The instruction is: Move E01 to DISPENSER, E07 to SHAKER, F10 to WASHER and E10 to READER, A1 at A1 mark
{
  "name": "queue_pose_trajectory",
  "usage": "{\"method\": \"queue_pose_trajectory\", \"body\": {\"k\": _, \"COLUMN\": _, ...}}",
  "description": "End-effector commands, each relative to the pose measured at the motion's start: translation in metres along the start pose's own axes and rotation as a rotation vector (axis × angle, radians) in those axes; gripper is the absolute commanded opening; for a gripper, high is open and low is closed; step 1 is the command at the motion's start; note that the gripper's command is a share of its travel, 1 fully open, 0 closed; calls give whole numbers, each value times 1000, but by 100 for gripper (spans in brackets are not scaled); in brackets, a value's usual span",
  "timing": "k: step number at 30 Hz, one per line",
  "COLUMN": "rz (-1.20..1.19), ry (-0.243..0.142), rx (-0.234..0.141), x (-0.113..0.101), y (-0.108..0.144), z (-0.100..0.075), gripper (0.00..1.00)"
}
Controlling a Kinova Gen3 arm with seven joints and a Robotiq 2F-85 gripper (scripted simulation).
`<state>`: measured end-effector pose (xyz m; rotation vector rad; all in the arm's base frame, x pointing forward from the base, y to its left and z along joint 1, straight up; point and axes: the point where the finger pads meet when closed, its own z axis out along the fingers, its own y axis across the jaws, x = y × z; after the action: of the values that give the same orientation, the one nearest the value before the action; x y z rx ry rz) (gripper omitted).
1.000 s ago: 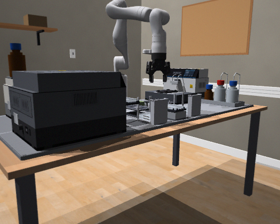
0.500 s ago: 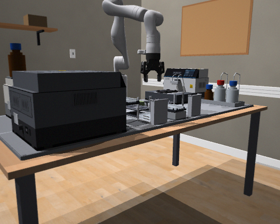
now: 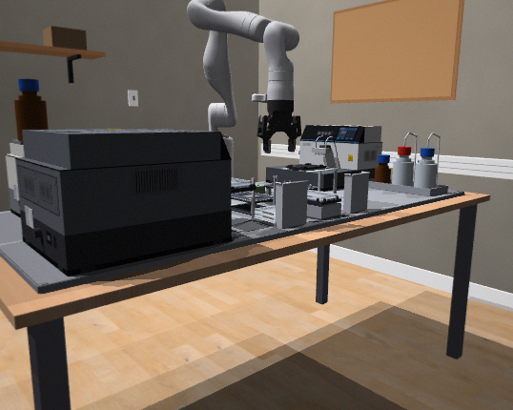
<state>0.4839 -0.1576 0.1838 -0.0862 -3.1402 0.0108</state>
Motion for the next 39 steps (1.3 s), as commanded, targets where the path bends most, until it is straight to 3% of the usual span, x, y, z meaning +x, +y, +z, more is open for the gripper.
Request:
{"method": "queue_pose_trajectory", "body": {"k": 1, "rz": 0, "ry": -2, "rx": 1, "x": 0, "y": 0, "z": 1, "gripper": 100}}
{"method": "queue_pose_trajectory", "body": {"k": 39, "rz": 0, "ry": -2, "rx": 1, "x": 0, "y": 0, "z": 46, "gripper": 100}}
